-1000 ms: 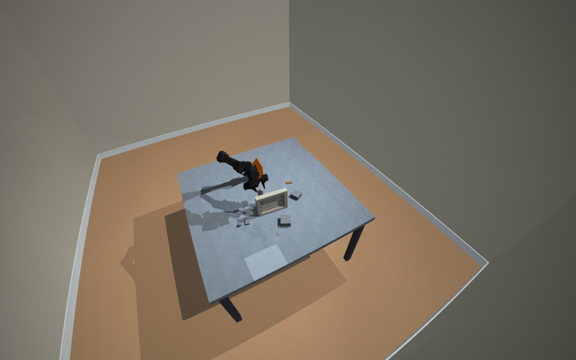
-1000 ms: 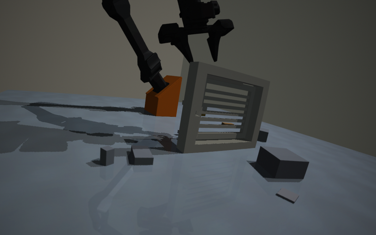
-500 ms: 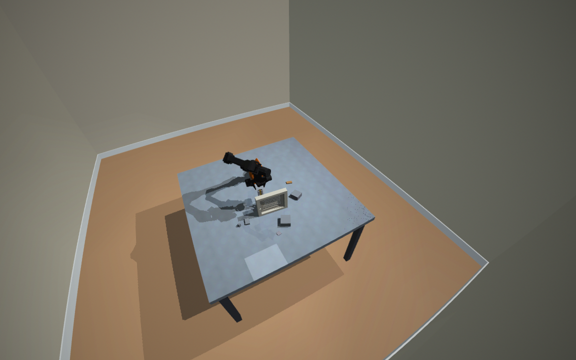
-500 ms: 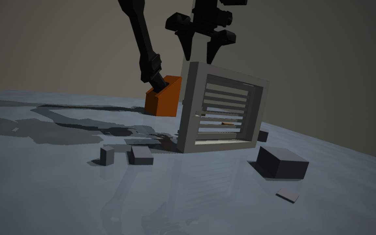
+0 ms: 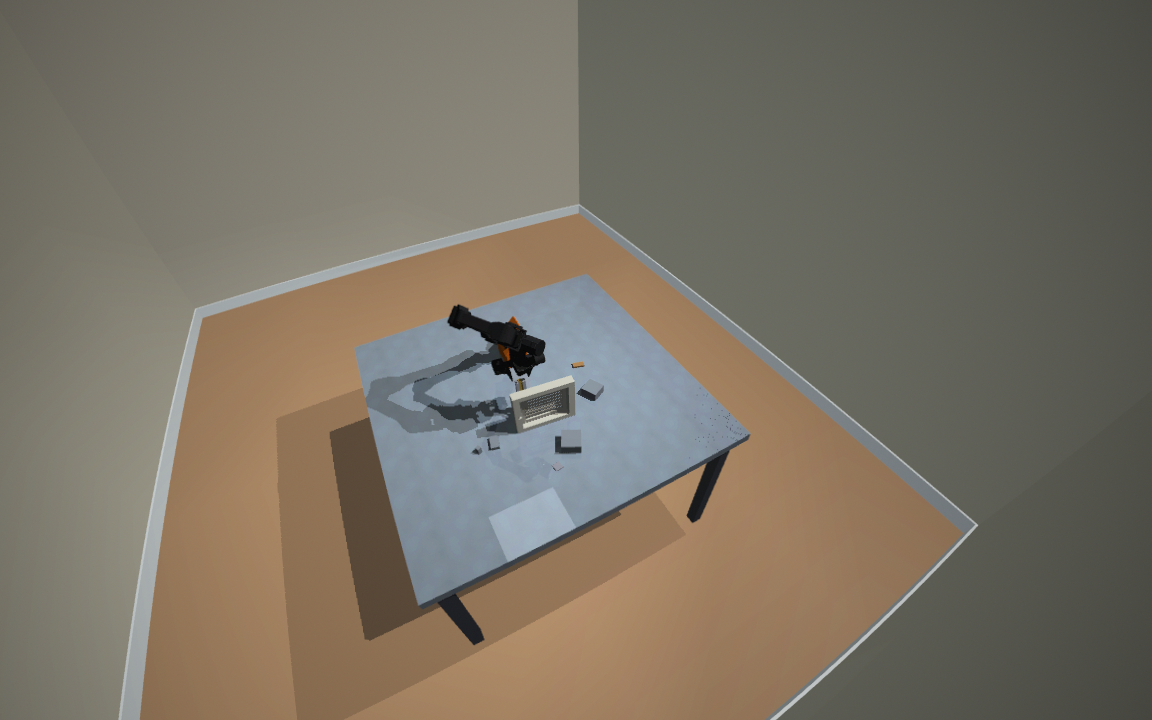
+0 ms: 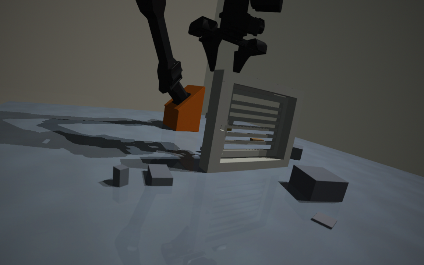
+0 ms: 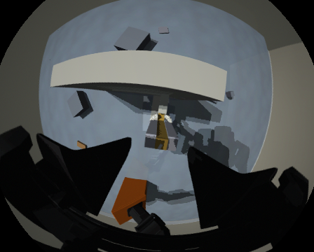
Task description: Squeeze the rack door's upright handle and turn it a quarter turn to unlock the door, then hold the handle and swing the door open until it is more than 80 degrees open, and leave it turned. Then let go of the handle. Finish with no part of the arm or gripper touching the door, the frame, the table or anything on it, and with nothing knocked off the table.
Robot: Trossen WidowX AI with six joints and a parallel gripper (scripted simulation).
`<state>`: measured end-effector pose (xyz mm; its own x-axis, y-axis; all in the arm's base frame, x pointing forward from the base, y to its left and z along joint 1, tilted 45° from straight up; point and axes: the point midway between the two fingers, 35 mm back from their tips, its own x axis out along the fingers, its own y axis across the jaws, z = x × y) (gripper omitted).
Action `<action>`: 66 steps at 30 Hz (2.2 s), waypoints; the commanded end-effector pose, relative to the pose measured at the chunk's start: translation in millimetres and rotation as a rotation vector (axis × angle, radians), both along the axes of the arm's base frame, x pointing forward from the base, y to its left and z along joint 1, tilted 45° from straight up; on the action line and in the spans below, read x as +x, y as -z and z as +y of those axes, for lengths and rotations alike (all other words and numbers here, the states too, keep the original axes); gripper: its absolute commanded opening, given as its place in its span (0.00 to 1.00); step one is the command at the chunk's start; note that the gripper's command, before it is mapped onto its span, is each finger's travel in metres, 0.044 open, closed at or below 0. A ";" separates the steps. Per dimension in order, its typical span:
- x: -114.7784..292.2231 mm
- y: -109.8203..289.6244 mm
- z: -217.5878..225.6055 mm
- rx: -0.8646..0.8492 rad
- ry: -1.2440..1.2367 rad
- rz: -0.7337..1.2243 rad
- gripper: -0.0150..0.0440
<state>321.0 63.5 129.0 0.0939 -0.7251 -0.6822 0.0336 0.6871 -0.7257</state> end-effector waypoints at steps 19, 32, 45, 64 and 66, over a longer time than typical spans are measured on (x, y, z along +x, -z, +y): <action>3.0 24.4 -27.0 0.019 0.014 0.018 0.76; 3.2 38.2 -42.5 0.032 0.021 0.026 0.76; 3.2 38.9 -43.2 0.033 0.022 0.026 0.40; 3.2 38.9 -43.3 0.053 0.209 -0.167 0.30; 3.2 38.9 -43.3 0.061 0.278 -0.238 0.30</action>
